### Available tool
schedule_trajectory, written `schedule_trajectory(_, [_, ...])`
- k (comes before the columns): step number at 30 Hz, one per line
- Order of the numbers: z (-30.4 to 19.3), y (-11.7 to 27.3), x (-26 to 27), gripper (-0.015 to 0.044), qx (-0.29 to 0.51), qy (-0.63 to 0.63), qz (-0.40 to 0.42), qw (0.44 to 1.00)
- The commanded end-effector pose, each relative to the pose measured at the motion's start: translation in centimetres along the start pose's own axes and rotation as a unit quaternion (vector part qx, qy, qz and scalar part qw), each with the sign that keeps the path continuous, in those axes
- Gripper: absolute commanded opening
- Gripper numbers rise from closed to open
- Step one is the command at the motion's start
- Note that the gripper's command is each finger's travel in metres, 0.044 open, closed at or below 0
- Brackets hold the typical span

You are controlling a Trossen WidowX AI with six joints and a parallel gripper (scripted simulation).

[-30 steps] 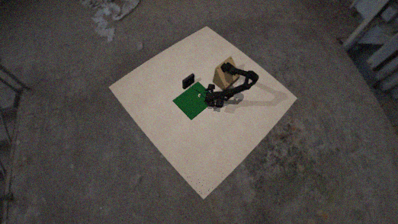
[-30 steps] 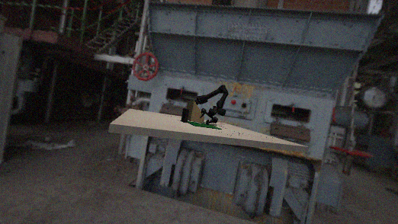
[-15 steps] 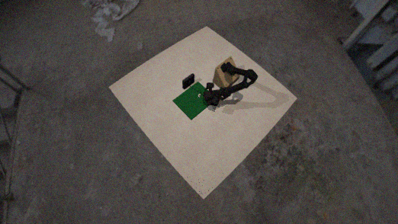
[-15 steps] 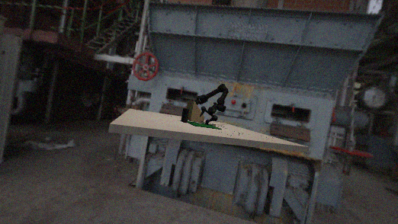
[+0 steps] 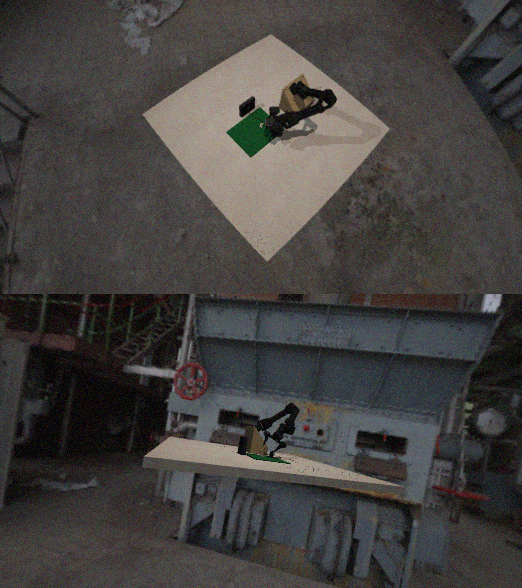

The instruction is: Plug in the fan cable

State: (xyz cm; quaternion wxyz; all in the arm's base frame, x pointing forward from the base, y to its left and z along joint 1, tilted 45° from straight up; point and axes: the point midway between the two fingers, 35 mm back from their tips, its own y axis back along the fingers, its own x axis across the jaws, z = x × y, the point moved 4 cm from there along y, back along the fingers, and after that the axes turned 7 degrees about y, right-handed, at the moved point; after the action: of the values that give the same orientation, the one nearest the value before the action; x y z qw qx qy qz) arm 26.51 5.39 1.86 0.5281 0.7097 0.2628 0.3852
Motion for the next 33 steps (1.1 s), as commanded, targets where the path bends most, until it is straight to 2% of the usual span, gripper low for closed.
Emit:
schedule_trajectory(1, [0.3, 0.8, -0.1, 0.0440, 0.022, 0.006, 0.025, 0.999])
schedule_trajectory(28, [2.3, 6.8, -1.4, 0.0440, 0.098, 0.022, 0.215, 0.971])
schedule_trajectory(33, [2.1, 6.1, -1.4, 0.0440, 0.097, 0.018, 0.196, 0.976])
